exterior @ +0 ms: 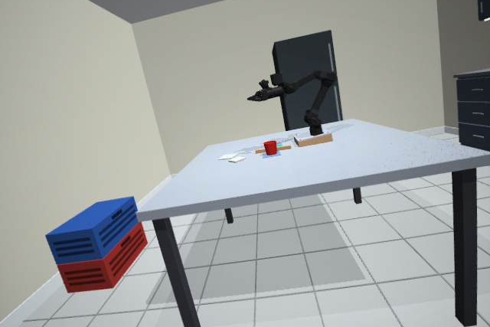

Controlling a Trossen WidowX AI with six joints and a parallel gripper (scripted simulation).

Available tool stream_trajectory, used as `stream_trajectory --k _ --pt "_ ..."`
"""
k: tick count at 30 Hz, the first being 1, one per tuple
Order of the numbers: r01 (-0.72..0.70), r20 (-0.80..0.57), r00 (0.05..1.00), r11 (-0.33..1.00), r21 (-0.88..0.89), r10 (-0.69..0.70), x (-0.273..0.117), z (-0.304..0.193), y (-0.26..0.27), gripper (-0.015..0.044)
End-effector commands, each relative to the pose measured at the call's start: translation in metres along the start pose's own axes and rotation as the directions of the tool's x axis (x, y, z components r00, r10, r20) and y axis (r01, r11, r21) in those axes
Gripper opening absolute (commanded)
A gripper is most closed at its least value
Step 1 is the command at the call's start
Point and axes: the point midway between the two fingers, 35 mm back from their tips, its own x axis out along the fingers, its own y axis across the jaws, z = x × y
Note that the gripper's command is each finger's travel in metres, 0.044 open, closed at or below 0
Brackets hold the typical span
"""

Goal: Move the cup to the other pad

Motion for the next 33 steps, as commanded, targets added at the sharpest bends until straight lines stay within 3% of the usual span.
stream_trajectory --k 1,5,9,13,17,19,33 --pt "-0.002 -0.017 1.0 1.0 0.015 0.002 0.001 -0.003 0.001 0.0374" --pt "0.073 -0.35 0.936 0.954 0.29 0.035 0.018 -0.064 0.015 0.0269" --pt "0.374 -0.696 0.716 0.812 0.448 0.054 0.009 -0.133 0.031 0.0164" --pt "0.732 -0.921 0.387 0.595 0.332 0.038 -0.02 -0.184 0.04 0.0148" --pt "0.925 -0.997 0.079 0.373 0.073 -0.002 -0.053 -0.208 0.044 0.0148" --pt "0.937 -0.999 0.046 0.347 0.04 -0.007 -0.056 -0.21 0.044 0.0148" --pt "0.937 -0.999 0.046 0.347 0.04 -0.007 -0.057 -0.211 0.044 0.0148"
